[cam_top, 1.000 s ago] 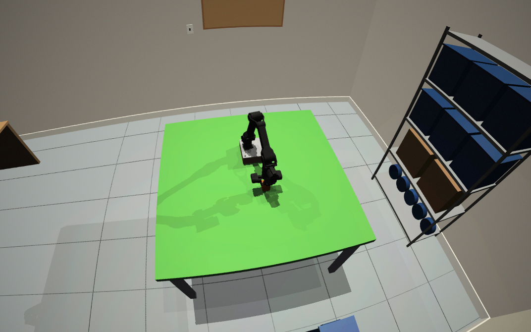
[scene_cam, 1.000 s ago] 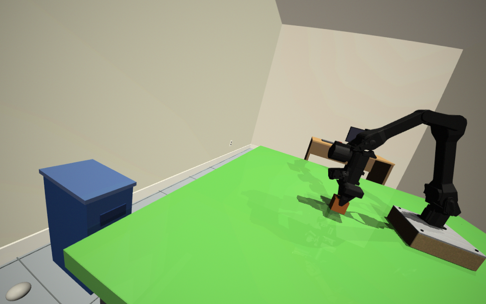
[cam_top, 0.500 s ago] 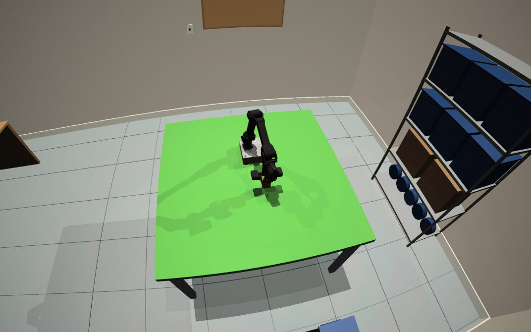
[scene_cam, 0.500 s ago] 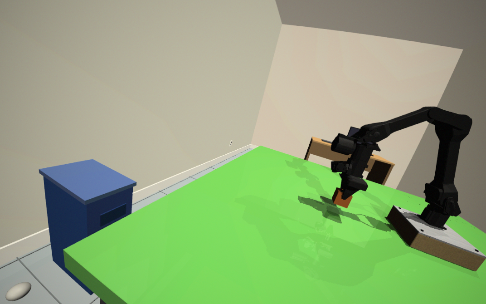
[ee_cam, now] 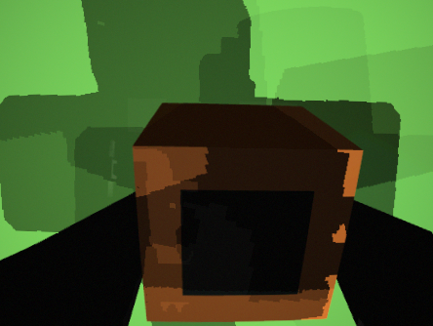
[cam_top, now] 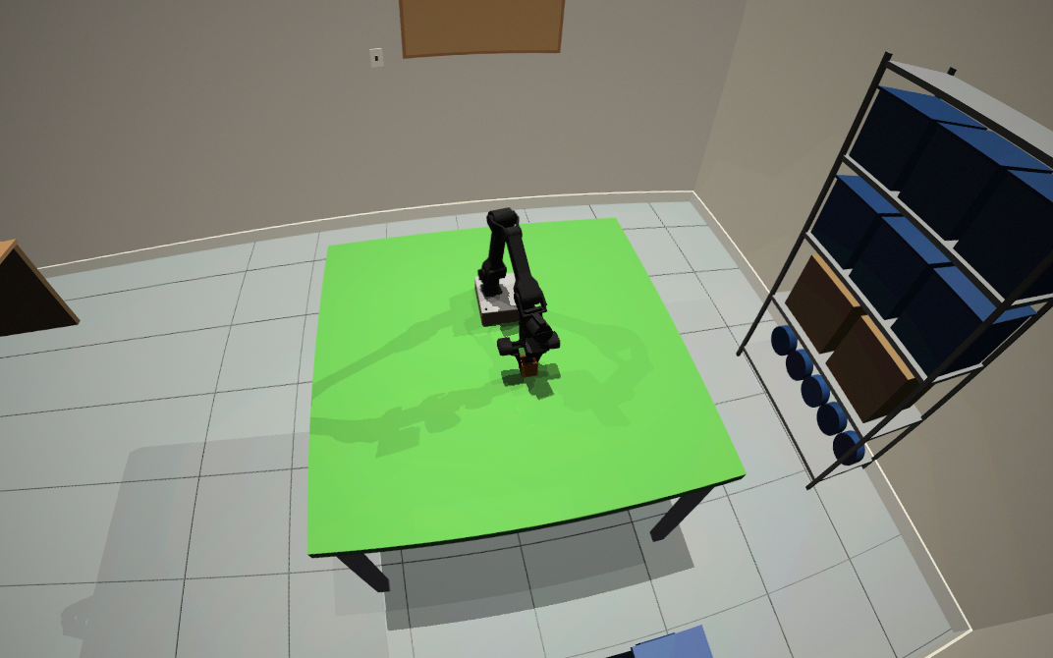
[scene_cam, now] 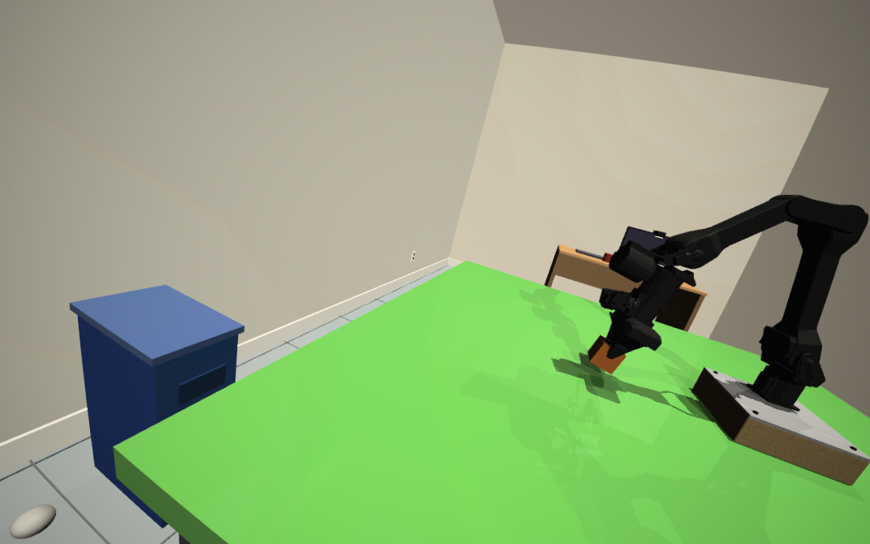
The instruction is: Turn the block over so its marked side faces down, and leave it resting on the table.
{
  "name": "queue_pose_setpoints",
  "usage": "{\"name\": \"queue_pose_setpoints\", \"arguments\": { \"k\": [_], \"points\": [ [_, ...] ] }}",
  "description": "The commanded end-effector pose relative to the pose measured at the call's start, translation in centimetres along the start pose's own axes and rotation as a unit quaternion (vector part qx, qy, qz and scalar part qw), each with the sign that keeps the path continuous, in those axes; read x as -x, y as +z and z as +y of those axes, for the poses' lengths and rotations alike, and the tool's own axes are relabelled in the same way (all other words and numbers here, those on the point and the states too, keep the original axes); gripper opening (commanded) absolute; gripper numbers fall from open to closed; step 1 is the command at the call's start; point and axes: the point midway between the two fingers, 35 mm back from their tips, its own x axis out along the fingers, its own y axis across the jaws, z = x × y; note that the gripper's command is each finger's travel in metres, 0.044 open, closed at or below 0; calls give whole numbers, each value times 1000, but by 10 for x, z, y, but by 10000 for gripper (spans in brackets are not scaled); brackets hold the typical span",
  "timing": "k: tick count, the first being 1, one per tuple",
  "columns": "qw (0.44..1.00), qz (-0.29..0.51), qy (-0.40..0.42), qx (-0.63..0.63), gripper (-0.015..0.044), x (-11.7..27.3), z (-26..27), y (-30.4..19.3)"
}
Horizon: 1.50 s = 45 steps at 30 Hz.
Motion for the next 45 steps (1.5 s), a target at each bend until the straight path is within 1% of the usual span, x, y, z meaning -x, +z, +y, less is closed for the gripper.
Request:
{"name": "queue_pose_setpoints", "arguments": {
  "k": [1,15,19,33,45],
  "points": [
    [1000,-27,-2,-1,0,-1,-1,-2],
    [990,-138,0,-5,0,2,-1,-7],
    [989,-145,0,-5,0,1,-1,-8],
    [971,-240,-2,0,0,-27,2,-2],
    [947,-322,0,-4,0,-36,1,-7]
  ]
}}
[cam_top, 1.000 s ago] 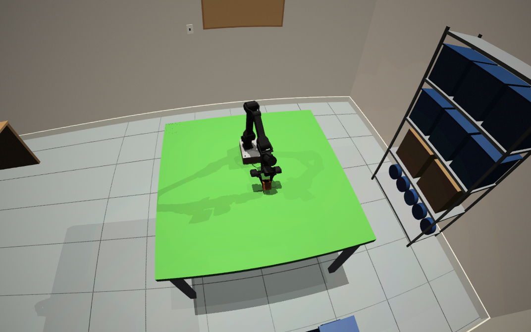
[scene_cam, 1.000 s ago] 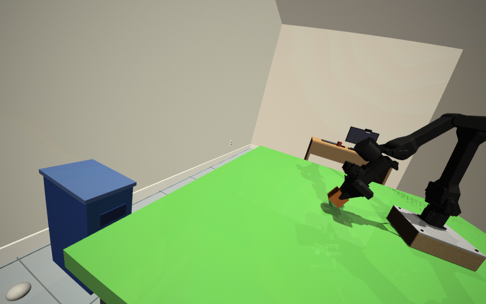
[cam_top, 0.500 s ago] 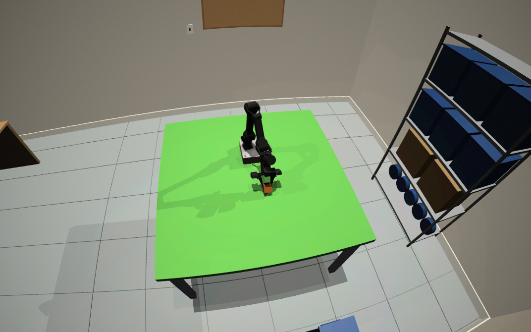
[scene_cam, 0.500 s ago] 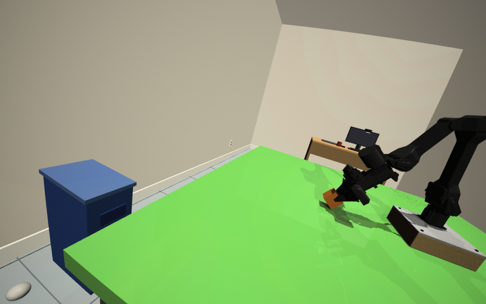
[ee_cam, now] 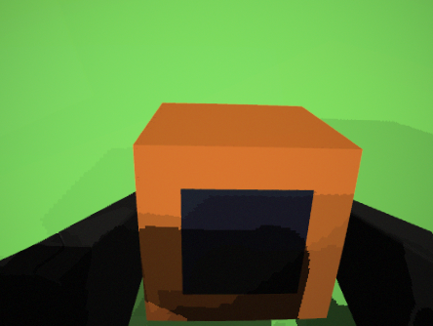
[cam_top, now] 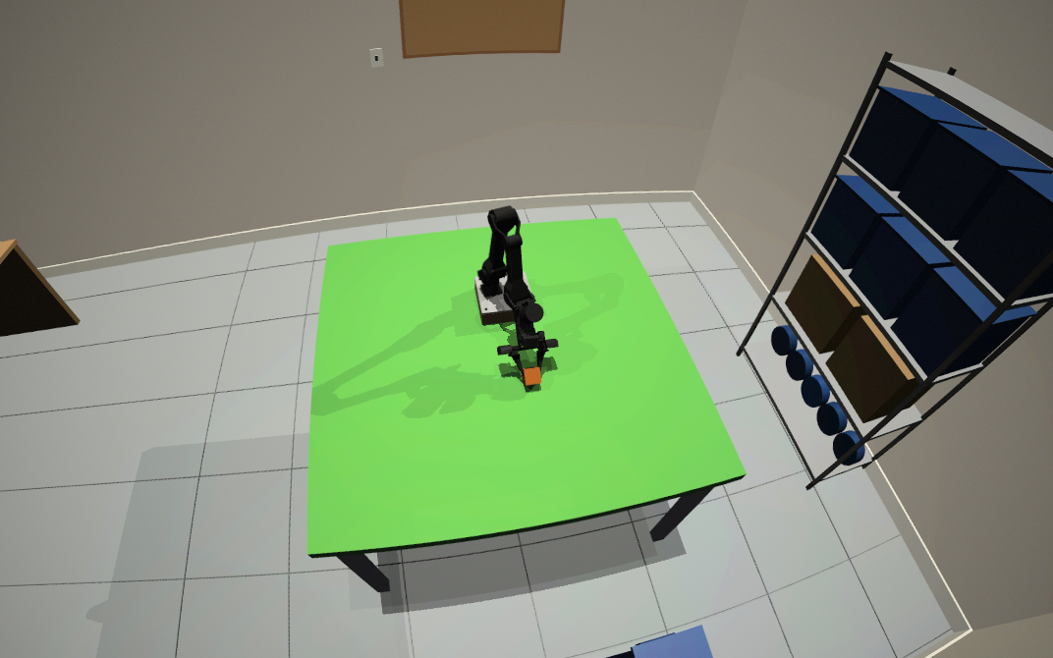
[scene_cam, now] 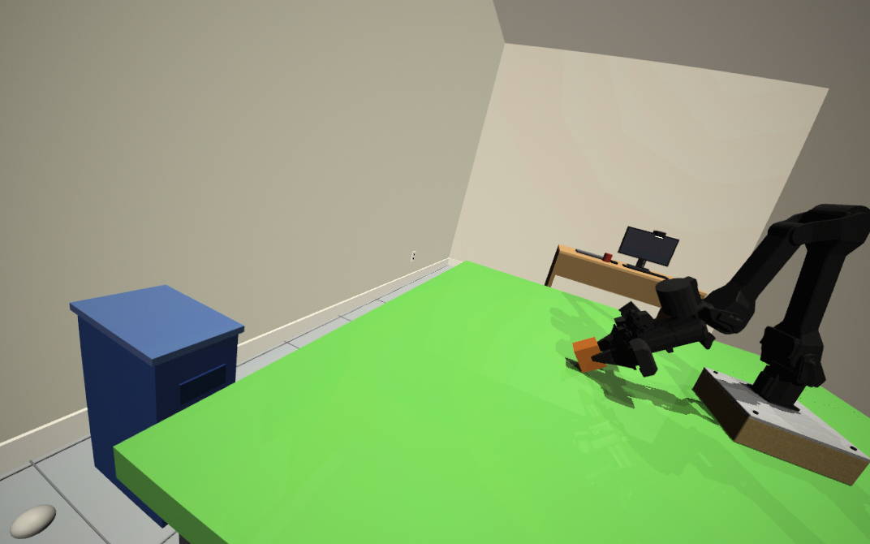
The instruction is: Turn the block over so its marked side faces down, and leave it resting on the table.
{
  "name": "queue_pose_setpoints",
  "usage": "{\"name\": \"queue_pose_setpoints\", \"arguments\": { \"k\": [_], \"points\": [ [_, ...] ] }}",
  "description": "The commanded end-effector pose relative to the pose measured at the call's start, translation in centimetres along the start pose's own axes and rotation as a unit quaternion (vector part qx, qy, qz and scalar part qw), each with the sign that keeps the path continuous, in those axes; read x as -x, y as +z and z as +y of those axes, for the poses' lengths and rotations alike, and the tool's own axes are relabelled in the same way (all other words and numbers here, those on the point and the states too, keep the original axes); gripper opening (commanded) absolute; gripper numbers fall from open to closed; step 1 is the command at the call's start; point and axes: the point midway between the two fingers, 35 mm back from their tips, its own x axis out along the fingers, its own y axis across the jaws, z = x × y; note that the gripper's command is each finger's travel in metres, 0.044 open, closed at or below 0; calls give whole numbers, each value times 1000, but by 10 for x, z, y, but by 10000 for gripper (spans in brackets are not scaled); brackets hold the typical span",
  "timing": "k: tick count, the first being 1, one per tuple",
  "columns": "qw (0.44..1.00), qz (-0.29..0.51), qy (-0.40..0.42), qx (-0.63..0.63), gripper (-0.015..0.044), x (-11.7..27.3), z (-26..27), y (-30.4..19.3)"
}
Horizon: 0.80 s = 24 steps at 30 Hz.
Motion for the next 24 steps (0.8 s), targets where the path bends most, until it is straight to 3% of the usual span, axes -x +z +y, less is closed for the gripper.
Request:
{"name": "queue_pose_setpoints", "arguments": {
  "k": [1,10,24],
  "points": [
    [1000,-13,-3,2,0,1,-3,-11],
    [997,-75,-4,1,0,11,-5,-15],
    [996,-94,-4,1,0,15,-5,-13]
  ]
}}
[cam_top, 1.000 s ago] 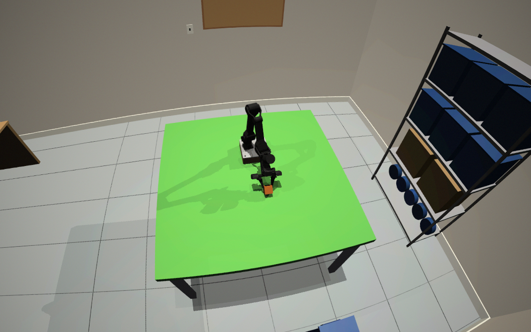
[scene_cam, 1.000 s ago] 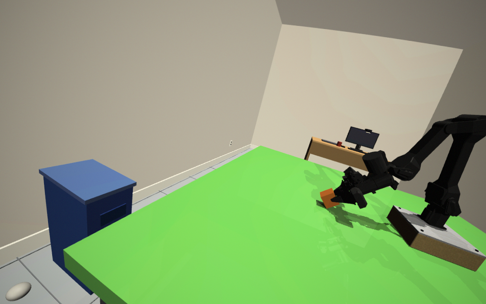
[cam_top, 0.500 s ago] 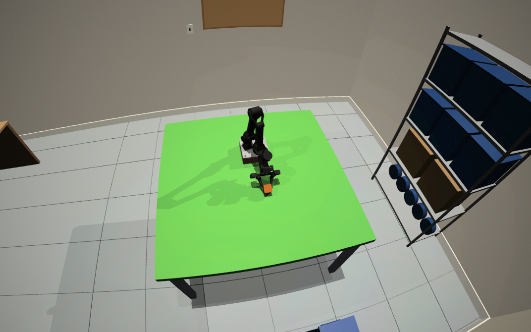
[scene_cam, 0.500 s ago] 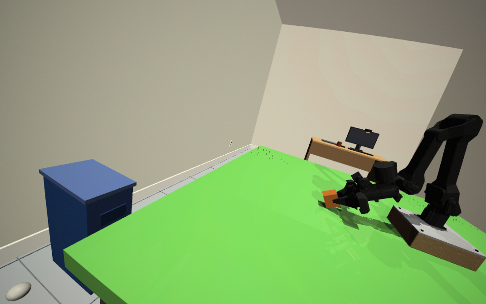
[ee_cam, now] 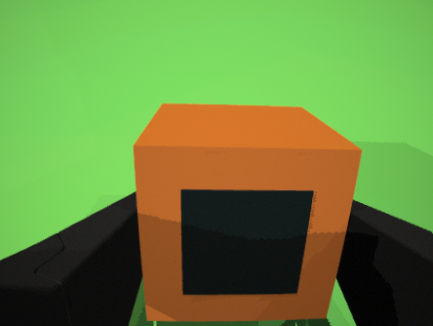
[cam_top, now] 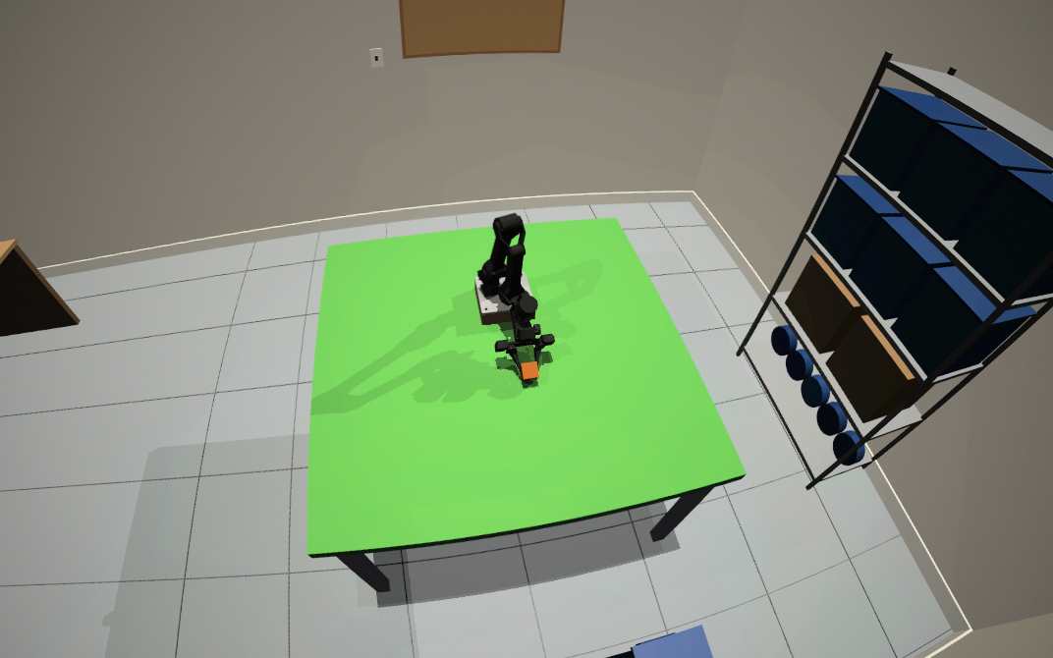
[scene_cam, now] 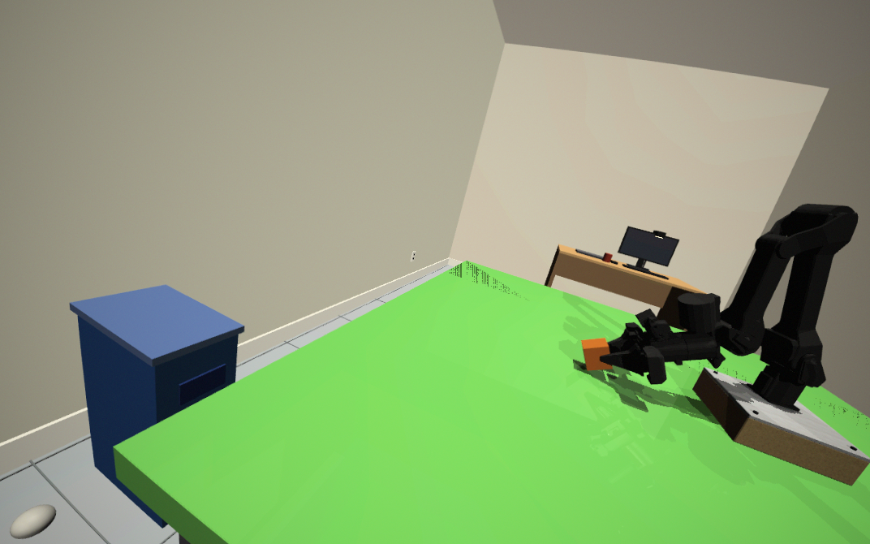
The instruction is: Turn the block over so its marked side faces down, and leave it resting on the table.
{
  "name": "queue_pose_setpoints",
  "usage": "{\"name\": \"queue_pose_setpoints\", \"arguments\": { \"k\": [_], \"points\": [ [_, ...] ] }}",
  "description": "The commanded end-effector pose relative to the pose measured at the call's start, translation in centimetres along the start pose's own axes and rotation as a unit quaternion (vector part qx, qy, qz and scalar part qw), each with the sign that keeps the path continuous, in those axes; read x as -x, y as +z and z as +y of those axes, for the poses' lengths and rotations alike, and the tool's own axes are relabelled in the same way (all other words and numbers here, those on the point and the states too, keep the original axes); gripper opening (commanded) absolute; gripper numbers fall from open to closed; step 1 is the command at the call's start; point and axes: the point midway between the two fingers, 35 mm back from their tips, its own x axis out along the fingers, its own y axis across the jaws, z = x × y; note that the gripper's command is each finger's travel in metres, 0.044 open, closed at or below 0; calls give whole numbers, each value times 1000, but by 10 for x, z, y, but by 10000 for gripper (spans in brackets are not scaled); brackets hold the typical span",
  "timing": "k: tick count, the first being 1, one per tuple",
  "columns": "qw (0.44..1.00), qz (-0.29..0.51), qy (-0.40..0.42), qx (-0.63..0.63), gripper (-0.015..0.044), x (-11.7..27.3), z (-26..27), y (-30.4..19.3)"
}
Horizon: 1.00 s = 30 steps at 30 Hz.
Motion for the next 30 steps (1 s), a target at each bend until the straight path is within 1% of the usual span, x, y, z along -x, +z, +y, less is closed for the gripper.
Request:
{"name": "queue_pose_setpoints", "arguments": {
  "k": [1,5,22,30],
  "points": [
    [1000,-2,-2,1,0,1,-1,0],
    [1000,-2,-2,1,0,1,-1,0],
    [1000,-2,-2,1,440,1,-1,0],
    [1000,-2,-2,1,440,1,-1,0]
  ]
}}
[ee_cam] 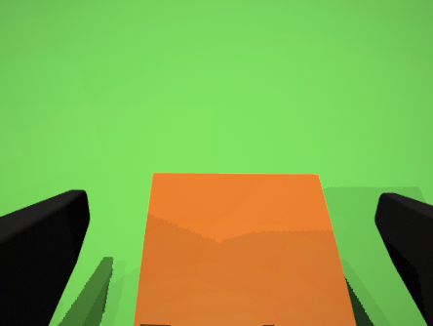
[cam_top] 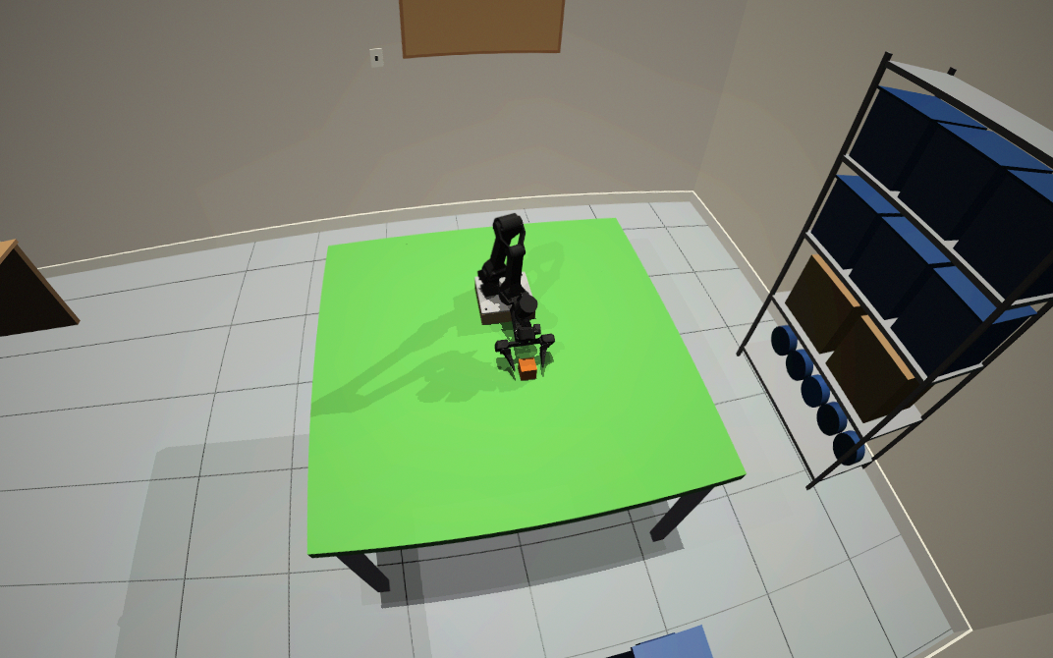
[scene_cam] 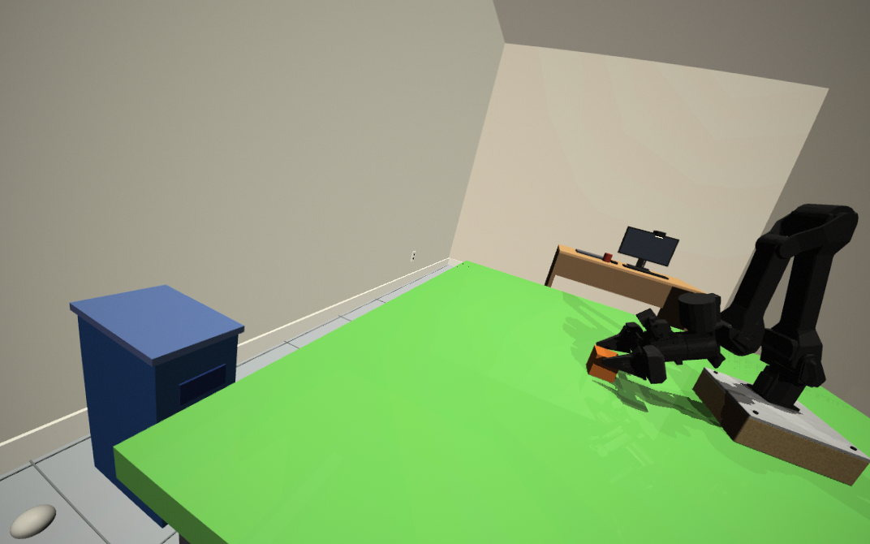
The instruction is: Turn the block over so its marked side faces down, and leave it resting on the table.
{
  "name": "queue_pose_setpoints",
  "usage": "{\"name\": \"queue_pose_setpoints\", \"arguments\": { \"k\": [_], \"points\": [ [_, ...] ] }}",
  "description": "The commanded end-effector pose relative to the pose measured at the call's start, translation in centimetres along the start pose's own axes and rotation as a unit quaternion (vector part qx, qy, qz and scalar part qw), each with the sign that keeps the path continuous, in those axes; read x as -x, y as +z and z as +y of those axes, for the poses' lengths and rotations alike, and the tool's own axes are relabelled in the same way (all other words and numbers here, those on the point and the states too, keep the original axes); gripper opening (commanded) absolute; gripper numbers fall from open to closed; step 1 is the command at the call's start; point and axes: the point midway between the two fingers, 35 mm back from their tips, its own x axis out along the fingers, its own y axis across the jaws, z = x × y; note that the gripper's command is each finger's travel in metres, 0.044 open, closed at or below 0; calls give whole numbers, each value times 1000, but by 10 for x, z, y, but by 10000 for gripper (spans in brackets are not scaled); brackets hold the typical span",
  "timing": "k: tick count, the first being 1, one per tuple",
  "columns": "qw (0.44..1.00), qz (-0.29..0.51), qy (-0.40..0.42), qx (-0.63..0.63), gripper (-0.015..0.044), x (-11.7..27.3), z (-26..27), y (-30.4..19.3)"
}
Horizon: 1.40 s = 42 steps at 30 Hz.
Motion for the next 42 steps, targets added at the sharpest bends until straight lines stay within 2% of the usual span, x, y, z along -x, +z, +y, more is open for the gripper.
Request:
{"name": "queue_pose_setpoints", "arguments": {
  "k": [1,26,33,40,42],
  "points": [
    [1000,1,-1,2,440,0,-1,-1],
    [1000,4,-1,2,440,0,0,0],
    [994,112,0,5,440,-3,5,17],
    [973,231,-2,1,440,41,0,46],
    [970,242,-2,0,440,48,-1,48]
  ]
}}
